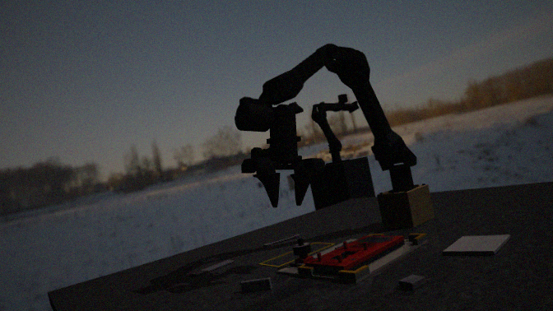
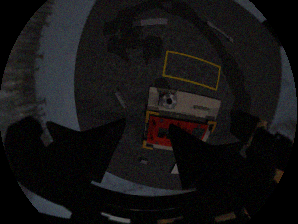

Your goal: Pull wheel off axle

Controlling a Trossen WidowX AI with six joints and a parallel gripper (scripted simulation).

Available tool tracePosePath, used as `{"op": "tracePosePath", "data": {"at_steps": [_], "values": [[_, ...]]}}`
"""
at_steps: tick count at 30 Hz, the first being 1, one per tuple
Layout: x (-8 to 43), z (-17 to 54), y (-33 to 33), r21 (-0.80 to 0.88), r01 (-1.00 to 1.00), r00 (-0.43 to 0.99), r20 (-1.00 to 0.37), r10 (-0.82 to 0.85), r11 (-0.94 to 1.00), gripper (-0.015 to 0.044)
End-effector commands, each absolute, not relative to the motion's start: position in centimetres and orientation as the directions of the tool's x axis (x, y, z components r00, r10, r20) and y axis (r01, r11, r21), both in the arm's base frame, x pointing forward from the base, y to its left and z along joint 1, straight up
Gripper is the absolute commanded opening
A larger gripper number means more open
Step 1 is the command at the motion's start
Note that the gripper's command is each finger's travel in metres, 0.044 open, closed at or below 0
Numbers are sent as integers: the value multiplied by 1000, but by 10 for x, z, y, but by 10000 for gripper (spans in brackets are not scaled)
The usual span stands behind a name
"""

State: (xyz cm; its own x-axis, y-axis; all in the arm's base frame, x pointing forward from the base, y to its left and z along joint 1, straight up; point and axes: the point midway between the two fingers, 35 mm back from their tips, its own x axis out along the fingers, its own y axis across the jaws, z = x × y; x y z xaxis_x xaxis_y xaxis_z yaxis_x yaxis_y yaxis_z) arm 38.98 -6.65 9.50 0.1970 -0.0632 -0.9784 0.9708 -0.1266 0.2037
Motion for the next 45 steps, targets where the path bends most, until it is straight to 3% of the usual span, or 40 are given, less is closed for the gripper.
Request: {"op": "tracePosePath", "data": {"at_steps": [1, 14, 28, 29, 45], "values": [[368, 70, -84, 78, 985, 76, -997, -24, -156, 300], [360, 59, -85, 34, 985, 34, -999, -8, -167, 300], [361, -12, -87, 34, 985, 33, -999, -8, -167, 300], [359, -10, -87, 20, 986, 18, -1000, -10, -167, 274], [359, -10, -87, 20, 986, 18, -1000, -10, -167, 167]]}}
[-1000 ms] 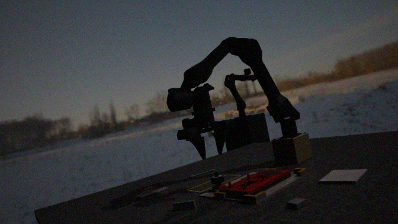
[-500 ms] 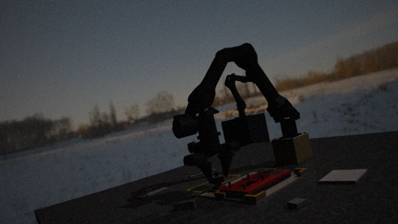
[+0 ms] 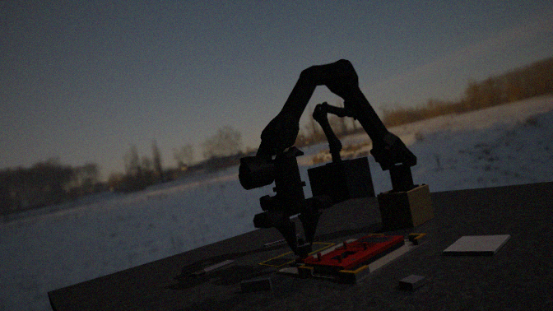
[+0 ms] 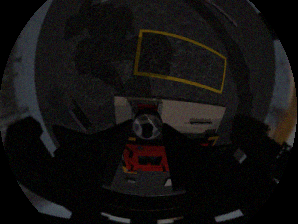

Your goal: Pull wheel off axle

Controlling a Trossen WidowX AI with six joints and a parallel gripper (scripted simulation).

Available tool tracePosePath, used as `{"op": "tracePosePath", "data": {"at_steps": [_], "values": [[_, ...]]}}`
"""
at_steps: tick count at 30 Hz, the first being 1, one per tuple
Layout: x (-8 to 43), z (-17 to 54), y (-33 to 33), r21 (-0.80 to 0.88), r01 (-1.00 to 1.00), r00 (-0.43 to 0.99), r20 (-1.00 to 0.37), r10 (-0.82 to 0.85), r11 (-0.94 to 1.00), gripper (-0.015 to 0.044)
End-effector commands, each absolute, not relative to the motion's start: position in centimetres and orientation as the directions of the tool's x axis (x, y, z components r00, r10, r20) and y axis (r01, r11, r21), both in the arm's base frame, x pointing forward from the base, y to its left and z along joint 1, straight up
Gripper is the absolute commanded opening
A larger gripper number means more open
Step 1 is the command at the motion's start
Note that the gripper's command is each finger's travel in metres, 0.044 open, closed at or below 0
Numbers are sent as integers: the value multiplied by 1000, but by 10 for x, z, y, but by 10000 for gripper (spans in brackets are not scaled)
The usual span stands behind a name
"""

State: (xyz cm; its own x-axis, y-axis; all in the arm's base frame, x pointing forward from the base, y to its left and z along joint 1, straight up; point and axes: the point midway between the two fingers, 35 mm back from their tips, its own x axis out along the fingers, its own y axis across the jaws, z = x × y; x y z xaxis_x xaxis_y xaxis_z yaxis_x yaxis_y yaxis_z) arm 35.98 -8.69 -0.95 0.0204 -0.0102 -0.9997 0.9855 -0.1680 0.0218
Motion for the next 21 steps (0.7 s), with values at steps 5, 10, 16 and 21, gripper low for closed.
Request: {"op": "tracePosePath", "data": {"at_steps": [5, 10, 16, 21], "values": [[359, -9, -87, 20, 986, 19, -1000, -10, -167, 36], [360, -7, -87, 21, 986, 19, -1000, -10, -167, 0], [360, -5, -87, 21, 986, 20, -1000, -10, -167, 0], [360, -3, -87, 22, 986, 21, -1000, -10, -167, 0]]}}
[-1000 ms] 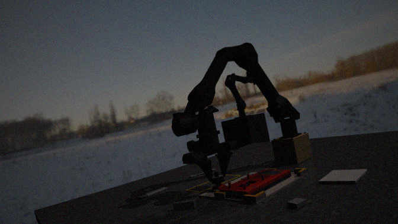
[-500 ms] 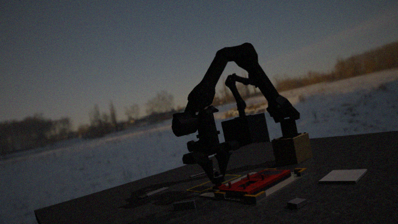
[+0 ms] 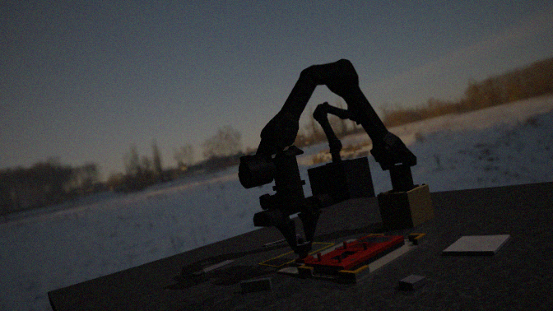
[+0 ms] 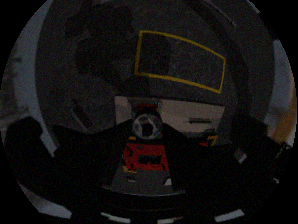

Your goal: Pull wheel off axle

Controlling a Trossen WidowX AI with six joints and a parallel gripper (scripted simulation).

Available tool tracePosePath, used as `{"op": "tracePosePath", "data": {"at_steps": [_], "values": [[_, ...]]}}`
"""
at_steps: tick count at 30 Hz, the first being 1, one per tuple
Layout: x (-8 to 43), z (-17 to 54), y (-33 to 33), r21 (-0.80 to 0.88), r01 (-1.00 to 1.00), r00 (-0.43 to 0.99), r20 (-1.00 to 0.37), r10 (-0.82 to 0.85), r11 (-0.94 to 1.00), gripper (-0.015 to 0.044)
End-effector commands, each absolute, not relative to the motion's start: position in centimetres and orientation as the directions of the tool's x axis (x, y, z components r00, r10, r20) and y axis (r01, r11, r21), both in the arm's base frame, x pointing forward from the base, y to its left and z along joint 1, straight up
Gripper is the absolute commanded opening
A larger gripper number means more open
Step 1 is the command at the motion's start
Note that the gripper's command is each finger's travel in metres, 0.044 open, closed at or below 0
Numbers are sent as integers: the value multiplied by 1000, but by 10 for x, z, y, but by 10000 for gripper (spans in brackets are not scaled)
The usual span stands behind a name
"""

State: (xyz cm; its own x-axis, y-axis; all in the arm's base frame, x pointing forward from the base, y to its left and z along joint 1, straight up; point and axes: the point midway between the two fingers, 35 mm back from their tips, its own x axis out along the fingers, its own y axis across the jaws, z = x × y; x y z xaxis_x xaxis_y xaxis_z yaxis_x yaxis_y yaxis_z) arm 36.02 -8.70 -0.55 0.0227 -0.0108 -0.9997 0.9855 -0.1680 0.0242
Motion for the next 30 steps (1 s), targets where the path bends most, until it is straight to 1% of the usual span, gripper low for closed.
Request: {"op": "tracePosePath", "data": {"at_steps": [1, 30], "values": [[360, -3, -87, 22, 986, 21, -1000, -10, -167, 0], [360, 6, -87, 26, 986, 25, -1000, -9, -167, 0]]}}
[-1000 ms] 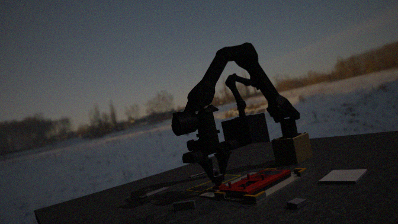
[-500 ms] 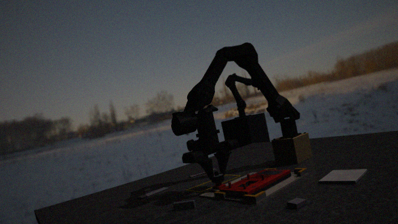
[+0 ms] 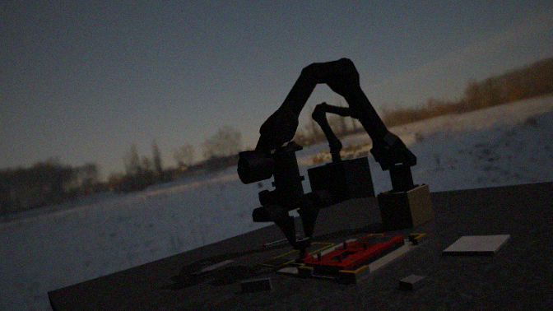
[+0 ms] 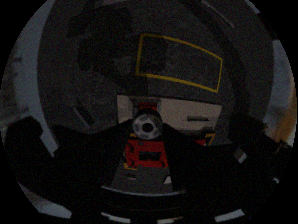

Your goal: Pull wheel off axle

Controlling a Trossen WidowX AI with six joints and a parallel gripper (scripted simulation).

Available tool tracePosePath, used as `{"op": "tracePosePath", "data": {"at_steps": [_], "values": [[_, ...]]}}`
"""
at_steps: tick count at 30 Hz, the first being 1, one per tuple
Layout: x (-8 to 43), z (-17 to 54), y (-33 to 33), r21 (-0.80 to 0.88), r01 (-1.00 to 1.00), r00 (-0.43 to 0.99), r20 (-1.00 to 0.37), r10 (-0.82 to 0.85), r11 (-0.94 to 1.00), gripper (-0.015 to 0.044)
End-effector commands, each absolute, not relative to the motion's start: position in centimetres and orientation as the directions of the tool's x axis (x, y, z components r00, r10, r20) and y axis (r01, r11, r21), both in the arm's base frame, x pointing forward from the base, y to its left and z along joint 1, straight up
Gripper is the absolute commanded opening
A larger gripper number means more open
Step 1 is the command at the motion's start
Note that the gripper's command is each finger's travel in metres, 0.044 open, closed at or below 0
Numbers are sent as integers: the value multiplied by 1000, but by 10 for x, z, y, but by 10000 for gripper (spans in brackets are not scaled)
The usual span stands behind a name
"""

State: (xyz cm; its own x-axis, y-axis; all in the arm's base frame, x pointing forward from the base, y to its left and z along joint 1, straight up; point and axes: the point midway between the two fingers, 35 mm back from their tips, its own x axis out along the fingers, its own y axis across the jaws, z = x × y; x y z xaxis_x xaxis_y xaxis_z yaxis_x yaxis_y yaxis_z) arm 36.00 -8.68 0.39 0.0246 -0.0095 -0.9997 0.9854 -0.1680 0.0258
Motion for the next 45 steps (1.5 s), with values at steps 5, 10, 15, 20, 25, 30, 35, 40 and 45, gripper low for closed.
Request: {"op": "tracePosePath", "data": {"at_steps": [5, 10, 15, 20, 25, 30, 35, 40, 45], "values": [[360, 8, -87, 27, 986, 25, -1000, -9, -167, 0], [360, 10, -87, 27, 986, 26, -1000, -9, -167, 0], [359, 11, -87, 28, 986, 27, -1000, -9, -167, 0], [359, 13, -87, 28, 986, 27, -1000, -9, -167, 0], [359, 15, -87, 29, 985, 28, -1000, -9, -167, 0], [359, 16, -87, 30, 985, 29, -1000, -9, -167, 0], [359, 18, -87, 30, 985, 29, -1000, -9, -167, 0], [359, 20, -87, 31, 985, 30, -1000, -9, -167, 0], [359, 21, -87, 32, 985, 31, -999, -9, -167, 0]]}}
